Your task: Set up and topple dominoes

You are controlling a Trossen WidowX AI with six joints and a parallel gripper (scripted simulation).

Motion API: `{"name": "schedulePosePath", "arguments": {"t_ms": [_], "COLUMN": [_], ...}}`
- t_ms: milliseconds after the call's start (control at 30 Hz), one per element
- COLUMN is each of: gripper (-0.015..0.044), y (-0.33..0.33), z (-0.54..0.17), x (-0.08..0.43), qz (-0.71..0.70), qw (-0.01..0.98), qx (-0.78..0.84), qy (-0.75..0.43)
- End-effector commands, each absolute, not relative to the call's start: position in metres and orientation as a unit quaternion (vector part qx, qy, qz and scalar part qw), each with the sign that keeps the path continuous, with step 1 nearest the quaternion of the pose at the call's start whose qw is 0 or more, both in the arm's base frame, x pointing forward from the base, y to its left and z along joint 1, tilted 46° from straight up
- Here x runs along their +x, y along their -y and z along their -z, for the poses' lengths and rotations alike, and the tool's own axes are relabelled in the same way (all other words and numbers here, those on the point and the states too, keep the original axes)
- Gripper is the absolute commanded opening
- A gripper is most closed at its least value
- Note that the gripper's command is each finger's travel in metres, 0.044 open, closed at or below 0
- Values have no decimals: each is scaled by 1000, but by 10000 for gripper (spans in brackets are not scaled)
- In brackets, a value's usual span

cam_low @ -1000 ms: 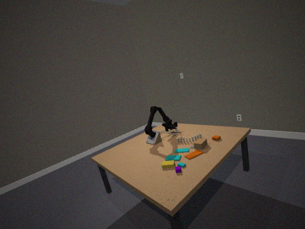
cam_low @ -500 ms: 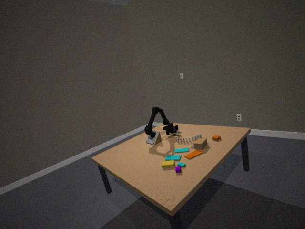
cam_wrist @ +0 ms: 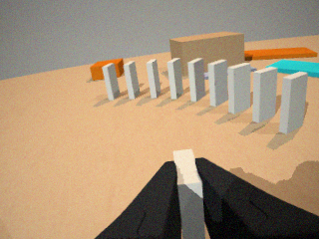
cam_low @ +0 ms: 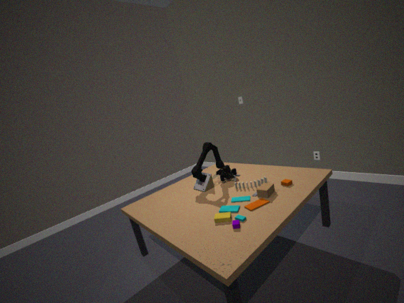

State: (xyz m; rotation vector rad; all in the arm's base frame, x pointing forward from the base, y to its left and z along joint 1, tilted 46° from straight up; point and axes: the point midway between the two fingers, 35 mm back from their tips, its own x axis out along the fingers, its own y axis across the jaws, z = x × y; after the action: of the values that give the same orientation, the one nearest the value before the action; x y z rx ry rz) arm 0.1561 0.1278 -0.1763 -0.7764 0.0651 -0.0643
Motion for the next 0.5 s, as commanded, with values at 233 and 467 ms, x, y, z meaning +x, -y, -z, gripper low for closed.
{"name": "schedulePosePath", "arguments": {"t_ms": [233,467], "gripper": [151,335], "y": [-127,-127], "z": [176,176], "x": [156,156], "qz": [30,30], "qw": [923,923], "qx": [-382,-382], "qy": [-30,-30]}}
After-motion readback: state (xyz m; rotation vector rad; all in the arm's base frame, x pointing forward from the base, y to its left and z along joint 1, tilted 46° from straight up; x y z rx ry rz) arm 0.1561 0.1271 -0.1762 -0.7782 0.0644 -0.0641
